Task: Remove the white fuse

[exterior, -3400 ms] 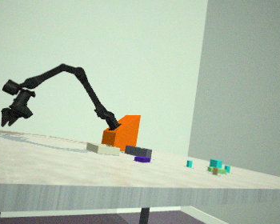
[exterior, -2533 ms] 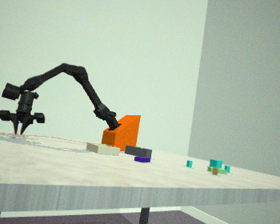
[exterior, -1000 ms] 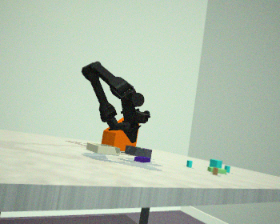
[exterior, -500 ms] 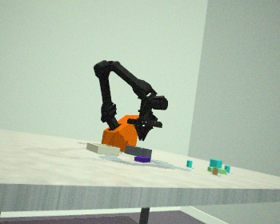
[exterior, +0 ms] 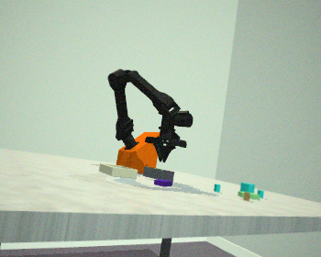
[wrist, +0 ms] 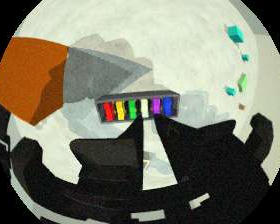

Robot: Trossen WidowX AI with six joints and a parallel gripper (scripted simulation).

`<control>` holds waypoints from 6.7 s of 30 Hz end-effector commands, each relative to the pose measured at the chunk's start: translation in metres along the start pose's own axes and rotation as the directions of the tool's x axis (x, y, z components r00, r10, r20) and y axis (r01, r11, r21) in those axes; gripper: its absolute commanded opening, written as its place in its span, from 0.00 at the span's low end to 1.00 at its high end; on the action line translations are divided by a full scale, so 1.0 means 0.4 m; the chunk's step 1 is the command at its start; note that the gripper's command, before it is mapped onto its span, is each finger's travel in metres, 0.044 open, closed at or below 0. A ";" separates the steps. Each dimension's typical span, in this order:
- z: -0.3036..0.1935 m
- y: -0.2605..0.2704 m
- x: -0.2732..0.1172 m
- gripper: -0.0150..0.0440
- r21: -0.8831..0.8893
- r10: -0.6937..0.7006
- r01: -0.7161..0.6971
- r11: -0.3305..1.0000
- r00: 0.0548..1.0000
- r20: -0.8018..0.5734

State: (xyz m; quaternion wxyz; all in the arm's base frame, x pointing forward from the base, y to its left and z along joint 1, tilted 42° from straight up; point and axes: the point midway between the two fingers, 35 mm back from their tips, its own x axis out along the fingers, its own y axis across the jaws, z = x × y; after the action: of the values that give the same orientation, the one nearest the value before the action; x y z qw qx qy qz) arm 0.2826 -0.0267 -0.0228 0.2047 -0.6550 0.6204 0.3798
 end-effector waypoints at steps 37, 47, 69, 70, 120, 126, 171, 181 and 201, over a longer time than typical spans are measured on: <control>-0.004 0.001 0.069 0.38 -0.003 0.003 -0.003 1.000 1.000 -0.005; -0.004 0.001 0.088 0.38 -0.003 0.003 -0.003 1.000 1.000 -0.005; -0.002 0.001 0.090 0.25 -0.001 0.003 -0.003 1.000 1.000 -0.002; -0.002 0.001 0.089 0.25 -0.001 0.003 -0.003 1.000 1.000 -0.002; -0.002 -0.001 0.028 0.25 -0.002 0.002 -0.002 1.000 1.000 -0.002; -0.002 -0.001 0.021 0.25 -0.002 0.002 -0.002 1.000 1.000 -0.003; -0.109 0.011 -0.063 0.25 -0.005 -0.003 0.003 1.000 1.000 0.012; -0.272 0.062 -0.063 0.25 -0.005 -0.007 0.007 1.000 1.000 0.013; -0.445 0.170 -0.051 0.25 -0.003 0.005 -0.005 1.000 1.000 -0.012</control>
State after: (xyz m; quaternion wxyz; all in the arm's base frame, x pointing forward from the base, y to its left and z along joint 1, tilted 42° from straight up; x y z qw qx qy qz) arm 0.2626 -0.1510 0.1196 0.2007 -0.6565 0.6216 0.3772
